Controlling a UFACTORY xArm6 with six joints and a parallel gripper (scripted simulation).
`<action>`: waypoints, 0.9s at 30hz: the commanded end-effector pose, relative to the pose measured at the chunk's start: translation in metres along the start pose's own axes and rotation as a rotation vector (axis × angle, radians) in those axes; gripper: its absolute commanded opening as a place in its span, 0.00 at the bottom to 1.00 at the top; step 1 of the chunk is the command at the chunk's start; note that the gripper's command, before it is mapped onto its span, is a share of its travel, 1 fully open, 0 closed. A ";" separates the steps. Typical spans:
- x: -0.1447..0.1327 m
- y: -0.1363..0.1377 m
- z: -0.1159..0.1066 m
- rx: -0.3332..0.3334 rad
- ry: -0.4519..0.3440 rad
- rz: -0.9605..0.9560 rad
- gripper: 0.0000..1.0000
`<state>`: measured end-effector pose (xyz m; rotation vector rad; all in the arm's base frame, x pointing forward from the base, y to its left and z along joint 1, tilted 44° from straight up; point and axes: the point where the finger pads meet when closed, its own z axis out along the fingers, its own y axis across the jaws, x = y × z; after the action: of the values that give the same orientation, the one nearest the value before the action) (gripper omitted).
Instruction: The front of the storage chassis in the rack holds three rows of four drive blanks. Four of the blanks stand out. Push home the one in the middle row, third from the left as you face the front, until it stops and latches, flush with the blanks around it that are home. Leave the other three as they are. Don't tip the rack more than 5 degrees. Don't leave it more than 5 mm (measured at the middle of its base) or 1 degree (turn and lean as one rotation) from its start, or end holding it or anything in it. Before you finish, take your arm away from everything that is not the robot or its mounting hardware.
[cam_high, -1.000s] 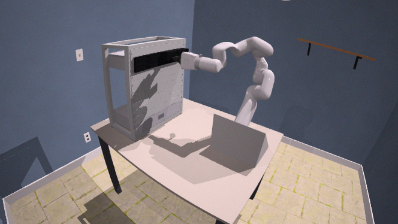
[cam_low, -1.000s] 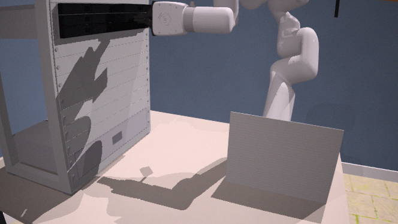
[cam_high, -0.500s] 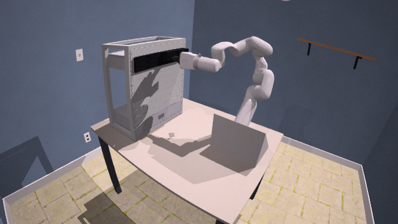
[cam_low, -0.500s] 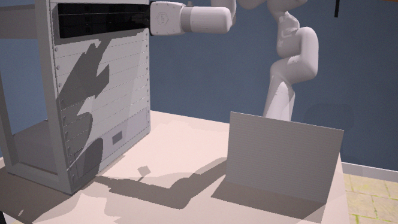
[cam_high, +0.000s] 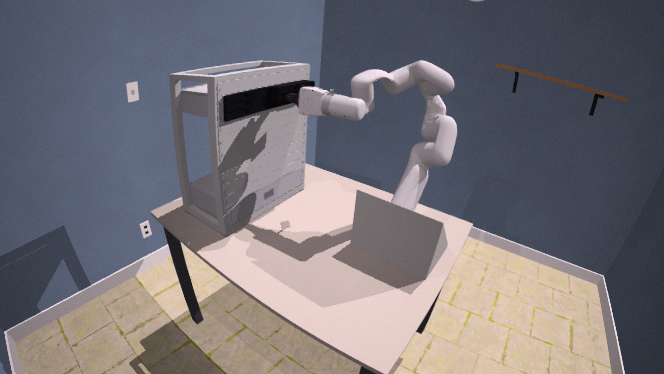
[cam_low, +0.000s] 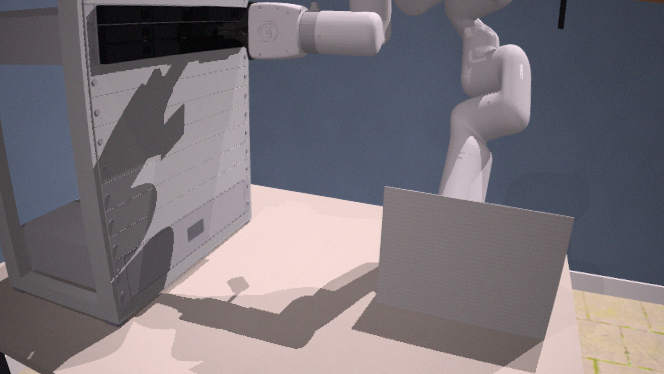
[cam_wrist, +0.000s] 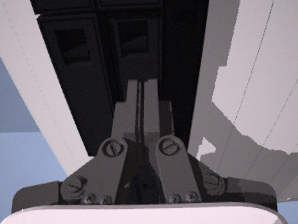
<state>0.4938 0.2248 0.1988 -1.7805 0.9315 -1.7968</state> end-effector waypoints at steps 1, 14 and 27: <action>0.000 -0.002 0.006 0.002 0.001 0.003 0.00; 0.000 -0.002 0.008 0.002 0.001 0.003 0.00; 0.000 -0.002 0.018 0.002 0.001 0.003 0.00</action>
<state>0.5111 0.2224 0.1977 -1.7810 0.9315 -1.7966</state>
